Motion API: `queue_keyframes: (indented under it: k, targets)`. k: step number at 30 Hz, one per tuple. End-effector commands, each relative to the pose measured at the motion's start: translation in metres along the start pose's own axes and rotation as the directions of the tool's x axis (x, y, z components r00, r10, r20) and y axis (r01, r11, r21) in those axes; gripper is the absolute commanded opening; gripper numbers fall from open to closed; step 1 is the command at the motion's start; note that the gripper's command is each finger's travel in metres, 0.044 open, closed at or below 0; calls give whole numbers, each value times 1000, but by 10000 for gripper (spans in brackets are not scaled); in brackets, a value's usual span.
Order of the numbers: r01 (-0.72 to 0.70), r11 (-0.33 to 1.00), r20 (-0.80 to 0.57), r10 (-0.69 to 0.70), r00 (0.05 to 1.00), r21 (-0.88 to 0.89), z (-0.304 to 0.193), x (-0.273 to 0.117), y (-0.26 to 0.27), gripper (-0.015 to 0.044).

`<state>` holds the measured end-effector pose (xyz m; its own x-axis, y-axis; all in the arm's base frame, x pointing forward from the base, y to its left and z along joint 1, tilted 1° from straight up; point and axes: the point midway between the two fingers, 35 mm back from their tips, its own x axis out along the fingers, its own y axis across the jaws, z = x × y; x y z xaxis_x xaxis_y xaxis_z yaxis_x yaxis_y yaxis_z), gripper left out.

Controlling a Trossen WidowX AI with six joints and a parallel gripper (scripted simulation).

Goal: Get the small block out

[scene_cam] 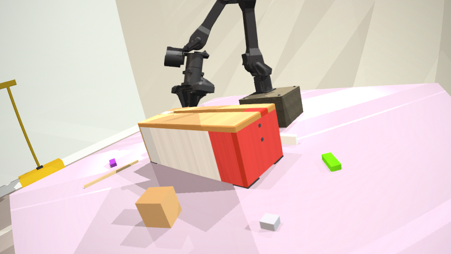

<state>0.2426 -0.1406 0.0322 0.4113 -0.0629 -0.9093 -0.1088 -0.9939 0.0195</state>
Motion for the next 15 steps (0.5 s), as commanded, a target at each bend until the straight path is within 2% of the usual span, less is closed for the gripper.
queue_keyframes:
  k: [1, 15]
  targets:
    - [-32, 998, -14, 33, 999, 59, -8, -15, -3, 0]
    - [-101, 950, -67, 126, 990, 297, -21, -68, -23, 0]
